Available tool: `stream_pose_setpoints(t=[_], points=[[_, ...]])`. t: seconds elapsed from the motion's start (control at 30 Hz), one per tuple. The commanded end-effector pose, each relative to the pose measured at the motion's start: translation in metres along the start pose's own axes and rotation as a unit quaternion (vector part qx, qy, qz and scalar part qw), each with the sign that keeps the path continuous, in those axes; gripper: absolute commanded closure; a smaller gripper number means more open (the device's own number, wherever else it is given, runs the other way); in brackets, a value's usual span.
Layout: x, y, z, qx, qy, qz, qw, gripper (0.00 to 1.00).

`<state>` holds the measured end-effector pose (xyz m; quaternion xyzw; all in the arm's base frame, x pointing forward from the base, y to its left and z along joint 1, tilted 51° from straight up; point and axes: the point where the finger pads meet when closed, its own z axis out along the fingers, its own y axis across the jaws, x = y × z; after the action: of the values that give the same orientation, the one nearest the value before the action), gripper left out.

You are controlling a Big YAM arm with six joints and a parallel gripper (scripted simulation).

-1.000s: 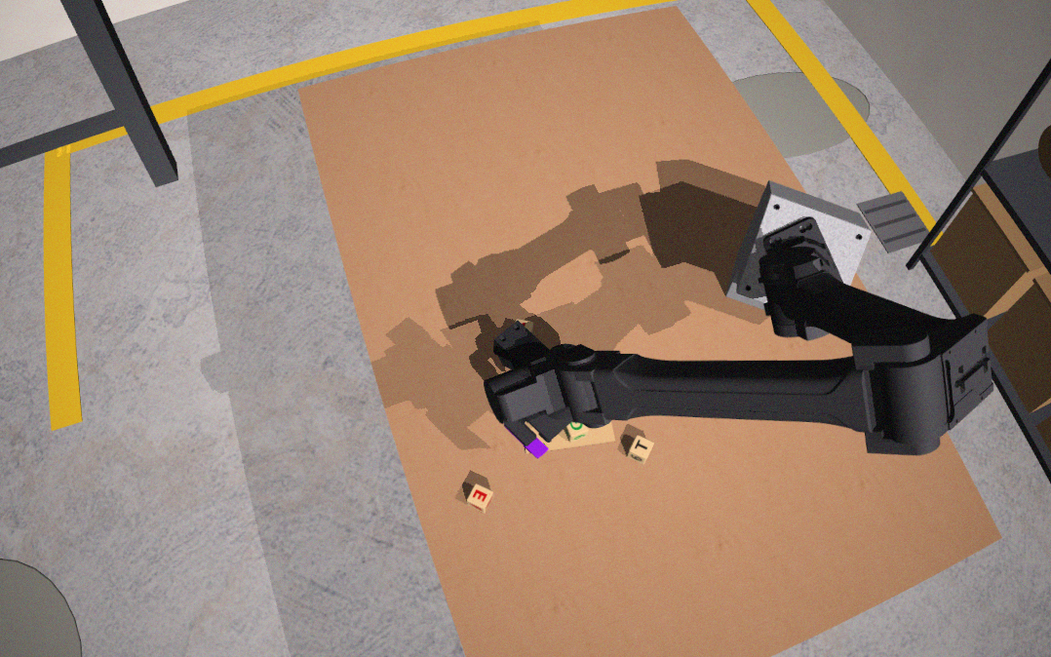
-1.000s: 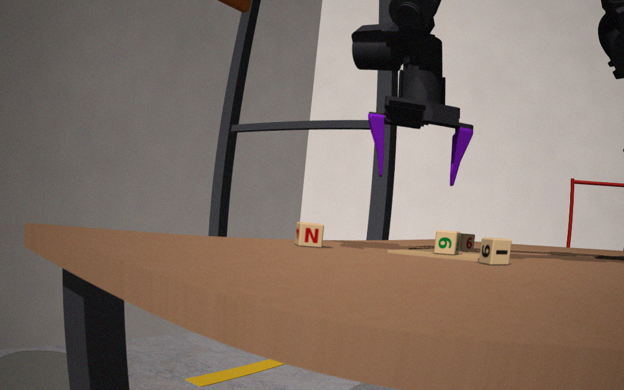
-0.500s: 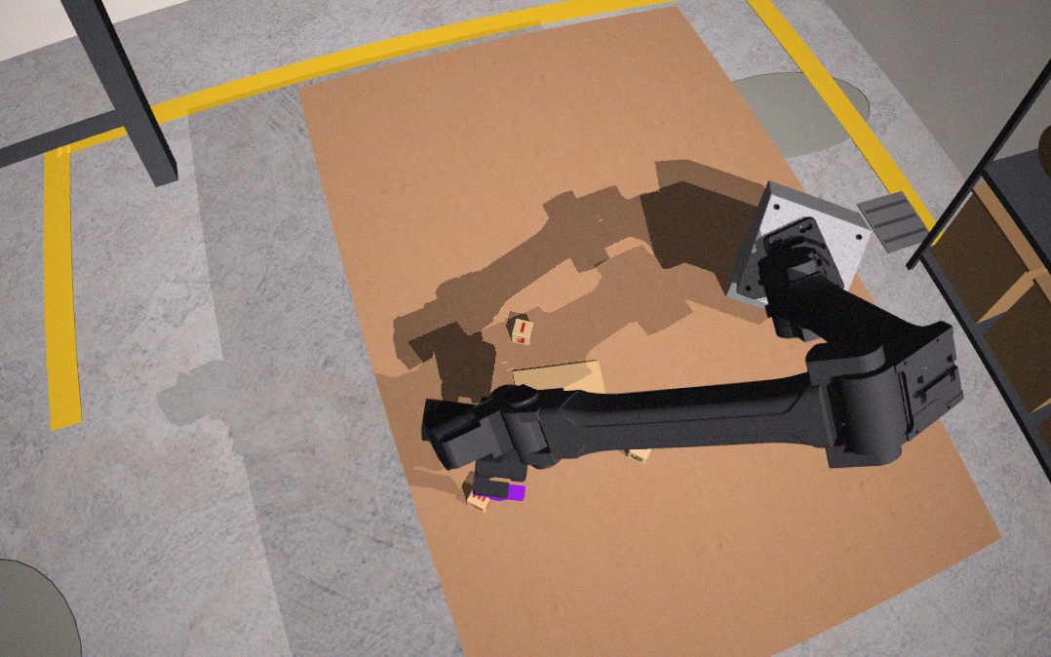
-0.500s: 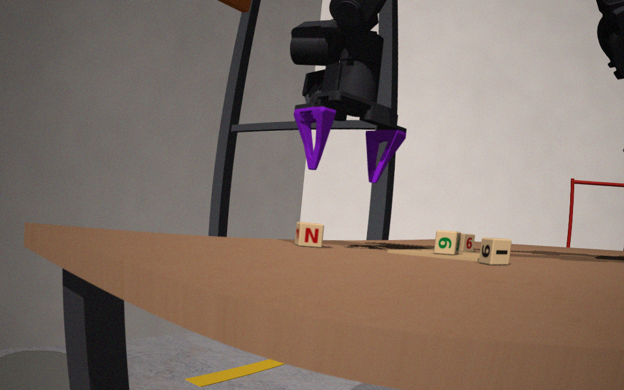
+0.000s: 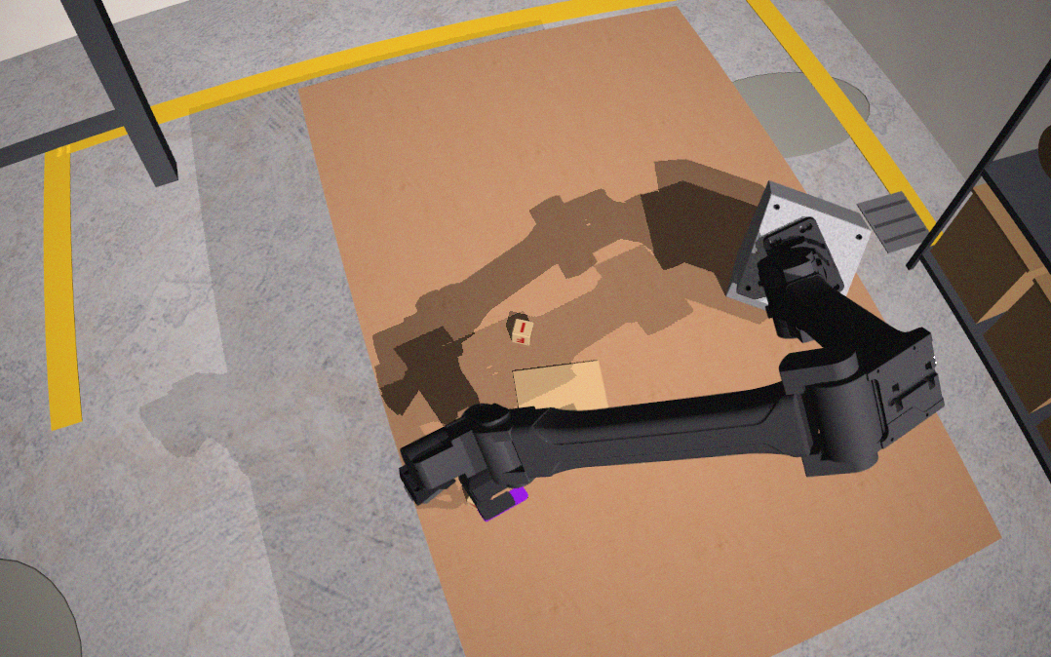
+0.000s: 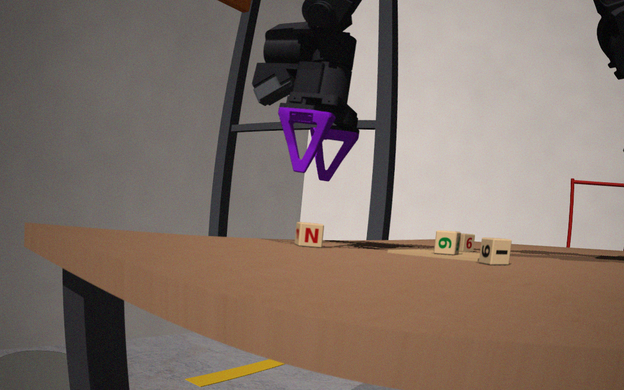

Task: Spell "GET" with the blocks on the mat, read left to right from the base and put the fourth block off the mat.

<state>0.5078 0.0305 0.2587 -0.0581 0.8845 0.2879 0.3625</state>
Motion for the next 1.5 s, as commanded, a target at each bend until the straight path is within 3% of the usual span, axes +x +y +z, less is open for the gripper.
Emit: stream_pose_setpoints(t=[0.0, 0.1, 0.13, 0.27, 1.47], points=[[-0.0138, 0.0024, -0.0051, -0.002, 0.014, -0.14, 0.99, 0.0], [-0.0138, 0.0024, -0.0051, -0.002, 0.016, -0.161, 0.987, 0.0], [-0.0138, 0.0024, -0.0051, -0.003, 0.022, -0.215, 0.976, 0.36], [-0.0138, 0.0023, -0.0051, -0.005, 0.033, -0.285, 0.958, 0.36], [-0.0098, 0.0064, -0.005, -0.008, 0.033, -0.286, 0.958, 0.36]])
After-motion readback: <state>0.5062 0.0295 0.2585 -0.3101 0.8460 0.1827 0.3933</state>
